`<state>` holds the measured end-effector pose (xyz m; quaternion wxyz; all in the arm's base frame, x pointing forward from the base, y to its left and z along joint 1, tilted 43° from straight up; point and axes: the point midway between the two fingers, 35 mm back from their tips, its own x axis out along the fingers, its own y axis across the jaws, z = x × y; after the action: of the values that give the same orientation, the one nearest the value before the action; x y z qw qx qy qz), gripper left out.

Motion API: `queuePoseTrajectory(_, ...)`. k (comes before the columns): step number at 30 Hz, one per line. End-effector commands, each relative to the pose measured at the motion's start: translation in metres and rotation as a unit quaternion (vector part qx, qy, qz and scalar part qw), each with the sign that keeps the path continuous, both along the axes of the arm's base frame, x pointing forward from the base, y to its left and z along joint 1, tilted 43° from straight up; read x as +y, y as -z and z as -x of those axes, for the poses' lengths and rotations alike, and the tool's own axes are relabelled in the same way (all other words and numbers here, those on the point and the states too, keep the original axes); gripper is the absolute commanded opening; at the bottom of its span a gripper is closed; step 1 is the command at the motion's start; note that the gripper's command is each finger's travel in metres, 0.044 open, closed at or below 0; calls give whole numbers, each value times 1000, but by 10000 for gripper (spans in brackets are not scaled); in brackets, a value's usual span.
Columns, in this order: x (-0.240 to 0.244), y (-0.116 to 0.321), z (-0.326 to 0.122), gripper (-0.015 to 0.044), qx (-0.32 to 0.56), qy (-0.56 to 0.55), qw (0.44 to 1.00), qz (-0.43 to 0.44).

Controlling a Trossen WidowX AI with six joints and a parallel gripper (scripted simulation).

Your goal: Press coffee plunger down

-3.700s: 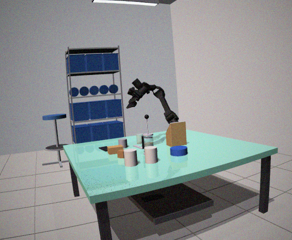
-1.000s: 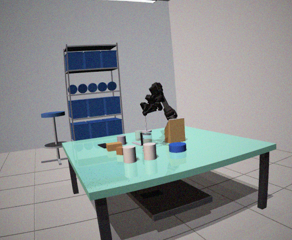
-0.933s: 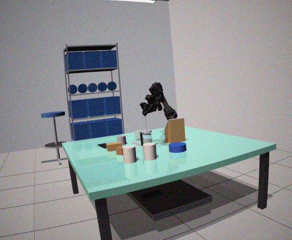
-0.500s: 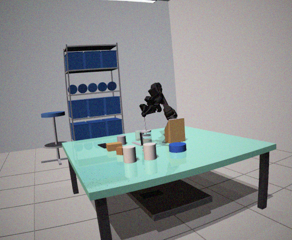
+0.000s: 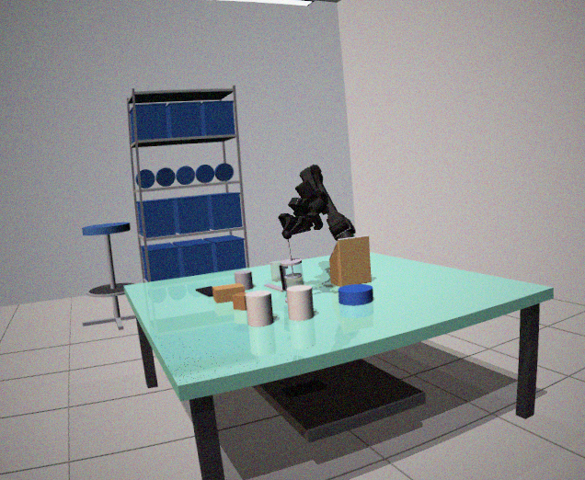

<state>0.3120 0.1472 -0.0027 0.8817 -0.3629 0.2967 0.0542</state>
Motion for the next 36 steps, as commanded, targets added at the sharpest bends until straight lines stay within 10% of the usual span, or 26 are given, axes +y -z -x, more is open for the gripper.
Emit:
queuePoseTrajectory(1,-20,22,9,126,29,9,999,22)
queuePoseTrajectory(36,-41,52,-10,126,25,8,999,24)
